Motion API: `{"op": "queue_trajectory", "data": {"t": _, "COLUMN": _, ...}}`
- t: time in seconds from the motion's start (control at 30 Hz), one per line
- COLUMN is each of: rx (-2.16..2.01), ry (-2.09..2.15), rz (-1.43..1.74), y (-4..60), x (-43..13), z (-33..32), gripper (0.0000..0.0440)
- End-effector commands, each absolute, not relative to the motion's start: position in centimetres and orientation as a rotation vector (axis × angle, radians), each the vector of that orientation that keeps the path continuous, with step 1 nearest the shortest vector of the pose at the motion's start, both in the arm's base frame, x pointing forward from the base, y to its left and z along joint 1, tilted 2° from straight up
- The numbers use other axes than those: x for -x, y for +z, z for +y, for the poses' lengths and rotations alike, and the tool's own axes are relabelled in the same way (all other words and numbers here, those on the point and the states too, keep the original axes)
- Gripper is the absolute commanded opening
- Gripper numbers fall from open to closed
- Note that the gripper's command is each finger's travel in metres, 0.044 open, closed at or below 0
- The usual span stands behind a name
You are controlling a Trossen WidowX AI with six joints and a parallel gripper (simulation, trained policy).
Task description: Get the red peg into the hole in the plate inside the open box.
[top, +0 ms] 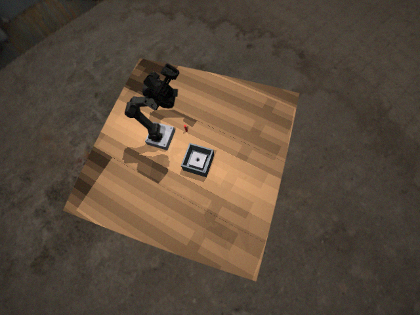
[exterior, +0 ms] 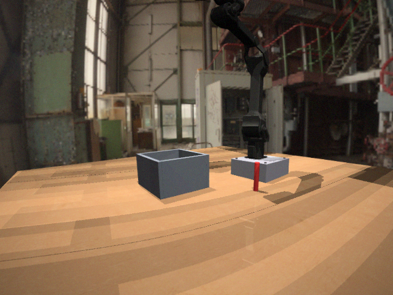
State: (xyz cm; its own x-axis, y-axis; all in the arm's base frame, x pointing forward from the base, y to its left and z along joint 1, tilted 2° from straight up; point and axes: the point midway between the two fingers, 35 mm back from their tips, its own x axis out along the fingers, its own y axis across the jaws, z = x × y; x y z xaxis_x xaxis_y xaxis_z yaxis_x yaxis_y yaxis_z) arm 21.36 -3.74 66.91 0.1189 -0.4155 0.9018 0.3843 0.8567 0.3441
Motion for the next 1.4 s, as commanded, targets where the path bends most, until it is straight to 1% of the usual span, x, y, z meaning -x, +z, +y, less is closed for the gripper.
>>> {"op": "queue_trajectory", "data": {"t": 0.0, "rx": -0.018, "ry": -0.584, "rz": -1.313, "y": 66.7, "x": -21.8, "z": -3.6, "gripper": 0.0422}}
{"op": "queue_trajectory", "data": {"t": 0.03, "rx": -0.009, "ry": -0.579, "rz": -1.293, "y": 66.4, "x": -22.4, "z": -3.5, "gripper": 0.0438}}
{"op": "queue_trajectory", "data": {"t": 0.07, "rx": -0.003, "ry": -0.567, "rz": -1.27, "y": 66.1, "x": -23.0, "z": -3.2, "gripper": 0.044}}
{"op": "queue_trajectory", "data": {"t": 0.43, "rx": -0.026, "ry": -0.341, "rz": -0.969, "y": 61.4, "x": -31.3, "z": 1.0, "gripper": 0.044}}
{"op": "queue_trajectory", "data": {"t": 0.73, "rx": -0.068, "ry": -0.168, "rz": -0.708, "y": 56.0, "x": -36.3, "z": 5.1, "gripper": 0.044}}
{"op": "queue_trajectory", "data": {"t": 1.07, "rx": -0.119, "ry": -0.009, "rz": -0.402, "y": 48.4, "x": -39.6, "z": 9.8, "gripper": 0.044}}
{"op": "queue_trajectory", "data": {"t": 1.37, "rx": -0.166, "ry": 0.096, "rz": -0.11, "y": 40.8, "x": -40.4, "z": 13.6, "gripper": 0.044}}
